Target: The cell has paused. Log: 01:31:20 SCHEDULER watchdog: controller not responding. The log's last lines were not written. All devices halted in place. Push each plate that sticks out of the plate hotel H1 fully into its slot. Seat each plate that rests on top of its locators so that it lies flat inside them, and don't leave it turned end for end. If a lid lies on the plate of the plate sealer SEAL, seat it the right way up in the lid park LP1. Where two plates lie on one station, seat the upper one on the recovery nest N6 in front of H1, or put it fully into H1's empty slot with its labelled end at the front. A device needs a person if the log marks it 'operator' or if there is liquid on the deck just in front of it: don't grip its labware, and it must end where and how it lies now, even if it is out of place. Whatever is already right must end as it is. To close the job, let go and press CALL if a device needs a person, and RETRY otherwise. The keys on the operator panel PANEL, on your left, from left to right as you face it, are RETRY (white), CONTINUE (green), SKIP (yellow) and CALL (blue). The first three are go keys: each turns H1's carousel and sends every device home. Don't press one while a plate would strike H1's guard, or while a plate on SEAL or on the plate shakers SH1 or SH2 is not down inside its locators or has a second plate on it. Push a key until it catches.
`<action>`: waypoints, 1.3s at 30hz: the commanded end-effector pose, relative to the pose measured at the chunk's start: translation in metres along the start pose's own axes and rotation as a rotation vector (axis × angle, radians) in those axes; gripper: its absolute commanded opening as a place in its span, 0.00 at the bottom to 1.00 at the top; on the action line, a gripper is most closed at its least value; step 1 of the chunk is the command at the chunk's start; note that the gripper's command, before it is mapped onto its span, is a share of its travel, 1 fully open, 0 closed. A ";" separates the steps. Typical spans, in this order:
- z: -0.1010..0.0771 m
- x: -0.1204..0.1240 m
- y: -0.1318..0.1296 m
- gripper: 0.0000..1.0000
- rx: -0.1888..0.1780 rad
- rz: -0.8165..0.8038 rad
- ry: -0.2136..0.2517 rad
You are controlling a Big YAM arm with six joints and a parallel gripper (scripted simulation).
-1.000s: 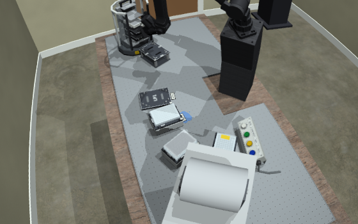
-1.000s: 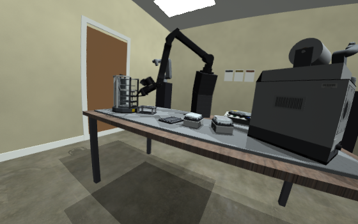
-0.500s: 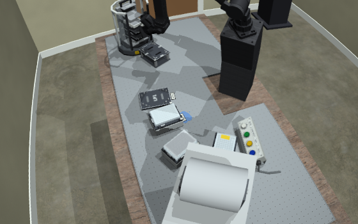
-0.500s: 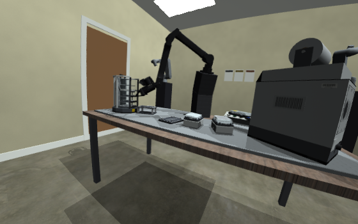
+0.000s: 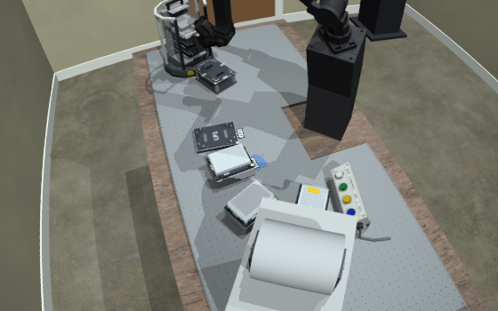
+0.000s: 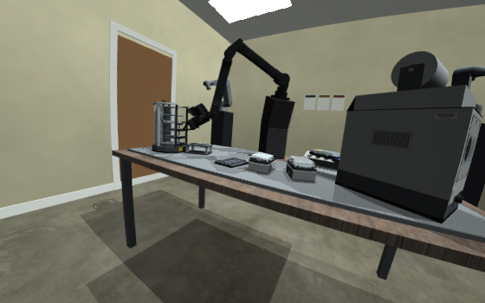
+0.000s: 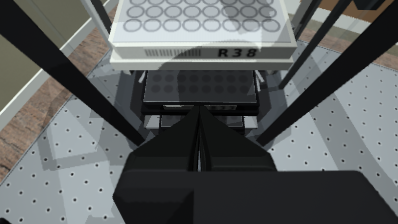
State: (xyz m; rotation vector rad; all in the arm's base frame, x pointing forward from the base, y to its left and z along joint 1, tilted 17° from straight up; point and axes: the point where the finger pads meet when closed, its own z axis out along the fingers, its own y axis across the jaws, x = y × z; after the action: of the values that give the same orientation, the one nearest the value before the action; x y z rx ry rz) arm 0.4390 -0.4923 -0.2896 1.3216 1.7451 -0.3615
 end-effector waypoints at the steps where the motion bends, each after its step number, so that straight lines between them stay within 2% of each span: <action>1: 0.011 -0.001 -0.012 0.00 0.013 -0.003 -0.001; 18: 0.018 -0.005 -0.012 0.00 0.013 -0.002 -0.002; 39: 0.018 -0.005 -0.012 0.00 0.013 -0.001 -0.002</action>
State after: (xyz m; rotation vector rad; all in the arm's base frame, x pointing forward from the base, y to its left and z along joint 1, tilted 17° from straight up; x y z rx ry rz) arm 0.4395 -0.4941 -0.2904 1.3220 1.7505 -0.3602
